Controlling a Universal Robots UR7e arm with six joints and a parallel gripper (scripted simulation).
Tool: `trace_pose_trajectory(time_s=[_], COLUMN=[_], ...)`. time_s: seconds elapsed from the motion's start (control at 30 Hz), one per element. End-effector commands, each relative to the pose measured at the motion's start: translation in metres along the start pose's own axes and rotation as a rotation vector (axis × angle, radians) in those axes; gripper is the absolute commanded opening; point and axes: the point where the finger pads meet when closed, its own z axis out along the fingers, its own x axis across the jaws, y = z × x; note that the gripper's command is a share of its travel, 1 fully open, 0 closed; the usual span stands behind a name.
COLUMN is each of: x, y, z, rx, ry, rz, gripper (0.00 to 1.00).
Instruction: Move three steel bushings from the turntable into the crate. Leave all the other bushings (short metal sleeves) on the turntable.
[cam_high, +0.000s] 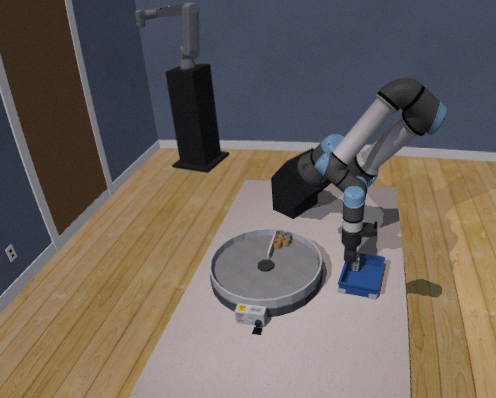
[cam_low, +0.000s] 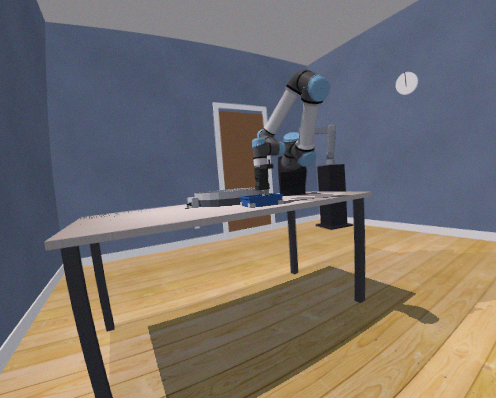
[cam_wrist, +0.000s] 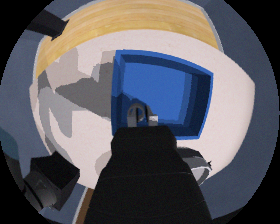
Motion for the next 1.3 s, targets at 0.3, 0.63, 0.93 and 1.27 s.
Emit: trace_pose_trajectory(time_s=[0.3, 0.63, 0.93, 1.27], x=[0.0003, 0.0003, 0.0004, 0.0004], y=[-0.0001, -0.0001, 0.0, 0.0], z=[-0.0002, -0.0002, -0.006, -0.006], rx=[0.0, 0.0, 0.0, 0.0], ry=[0.001, 0.001, 0.001, 0.001], rz=[0.0, 0.0, 0.0, 0.0], gripper=[0.42, 0.42, 0.42, 0.42])
